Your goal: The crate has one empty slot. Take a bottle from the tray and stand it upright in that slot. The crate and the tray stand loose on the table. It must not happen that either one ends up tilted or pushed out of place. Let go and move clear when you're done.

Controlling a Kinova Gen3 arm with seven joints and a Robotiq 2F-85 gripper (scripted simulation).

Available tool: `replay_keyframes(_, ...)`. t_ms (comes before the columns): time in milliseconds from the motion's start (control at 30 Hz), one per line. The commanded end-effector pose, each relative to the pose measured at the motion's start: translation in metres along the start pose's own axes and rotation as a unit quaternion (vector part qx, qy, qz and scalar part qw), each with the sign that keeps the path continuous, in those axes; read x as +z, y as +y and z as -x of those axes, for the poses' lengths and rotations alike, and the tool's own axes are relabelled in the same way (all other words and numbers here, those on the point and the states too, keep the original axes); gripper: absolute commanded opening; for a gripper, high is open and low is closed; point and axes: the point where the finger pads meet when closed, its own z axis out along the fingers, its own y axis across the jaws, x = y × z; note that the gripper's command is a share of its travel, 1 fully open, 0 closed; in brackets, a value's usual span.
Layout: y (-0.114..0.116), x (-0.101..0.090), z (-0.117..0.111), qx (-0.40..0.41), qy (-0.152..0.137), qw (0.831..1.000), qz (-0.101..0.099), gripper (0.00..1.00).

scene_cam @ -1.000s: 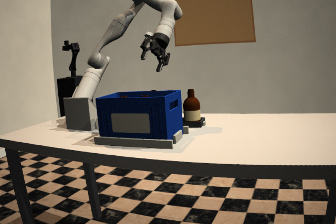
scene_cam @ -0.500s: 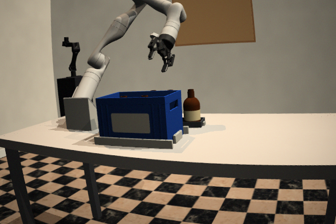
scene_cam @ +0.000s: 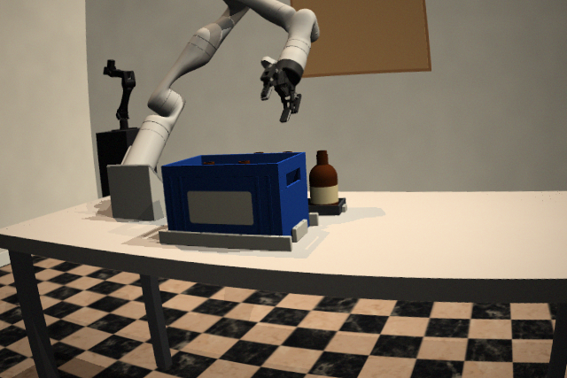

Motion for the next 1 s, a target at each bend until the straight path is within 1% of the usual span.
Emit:
replay_keyframes(0, 0.007, -0.005, 0.002, -0.008, -0.006, 1.0, -0.002, 1.0)
replay_keyframes(167, 0.007, -0.005, 0.002, -0.008, -0.006, 1.0, -0.002, 1.0)
replay_keyframes(200, 0.021, -0.014, 0.005, -0.029, -0.017, 0.999, -0.01, 1.0)
replay_keyframes(433, 0.021, -0.014, 0.005, -0.029, -0.017, 0.999, -0.01, 1.0)
replay_keyframes(467, 0.035, -0.023, 0.008, -0.049, -0.028, 0.998, -0.017, 1.0)
replay_keyframes(733, 0.035, -0.023, 0.008, -0.049, -0.028, 0.998, -0.017, 1.0)
replay_keyframes(767, 0.049, -0.032, 0.01, -0.069, -0.039, 0.997, -0.023, 1.0)
replay_keyframes(967, 0.049, -0.032, 0.01, -0.069, -0.039, 0.997, -0.023, 1.0)
